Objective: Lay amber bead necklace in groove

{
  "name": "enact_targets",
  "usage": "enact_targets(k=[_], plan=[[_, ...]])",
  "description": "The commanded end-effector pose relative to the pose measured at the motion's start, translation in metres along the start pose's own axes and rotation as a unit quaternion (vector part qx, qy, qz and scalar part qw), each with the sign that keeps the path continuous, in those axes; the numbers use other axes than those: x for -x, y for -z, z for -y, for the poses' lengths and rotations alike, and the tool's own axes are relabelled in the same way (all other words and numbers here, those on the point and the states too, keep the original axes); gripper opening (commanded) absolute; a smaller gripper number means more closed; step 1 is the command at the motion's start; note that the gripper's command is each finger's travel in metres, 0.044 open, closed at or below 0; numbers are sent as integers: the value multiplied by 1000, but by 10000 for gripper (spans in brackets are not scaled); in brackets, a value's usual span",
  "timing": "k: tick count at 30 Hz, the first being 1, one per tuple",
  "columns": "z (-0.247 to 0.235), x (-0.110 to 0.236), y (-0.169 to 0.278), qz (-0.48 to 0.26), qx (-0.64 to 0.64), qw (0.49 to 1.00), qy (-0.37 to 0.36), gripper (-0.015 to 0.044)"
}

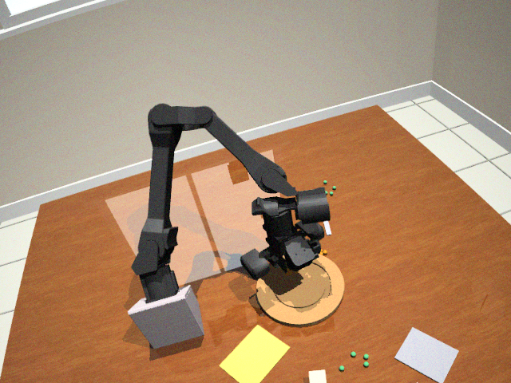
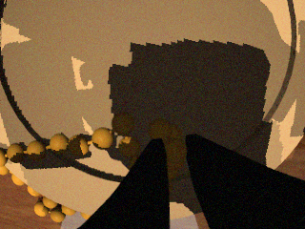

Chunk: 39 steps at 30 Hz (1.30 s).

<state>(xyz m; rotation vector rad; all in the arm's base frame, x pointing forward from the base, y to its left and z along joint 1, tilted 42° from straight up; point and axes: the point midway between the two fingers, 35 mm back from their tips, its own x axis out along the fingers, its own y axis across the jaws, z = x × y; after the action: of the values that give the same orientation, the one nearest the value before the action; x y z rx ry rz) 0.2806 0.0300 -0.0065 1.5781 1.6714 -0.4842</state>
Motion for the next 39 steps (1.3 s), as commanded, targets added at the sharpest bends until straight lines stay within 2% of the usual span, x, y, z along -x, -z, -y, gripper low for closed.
enact_targets(k=[1, 25, 39], plan=[[2, -8, 0, -1, -2, 1000, 3, 0], [2, -15, 0, -1, -2, 1000, 3, 0], [0, -10, -2, 2, -1, 1000, -1, 368]])
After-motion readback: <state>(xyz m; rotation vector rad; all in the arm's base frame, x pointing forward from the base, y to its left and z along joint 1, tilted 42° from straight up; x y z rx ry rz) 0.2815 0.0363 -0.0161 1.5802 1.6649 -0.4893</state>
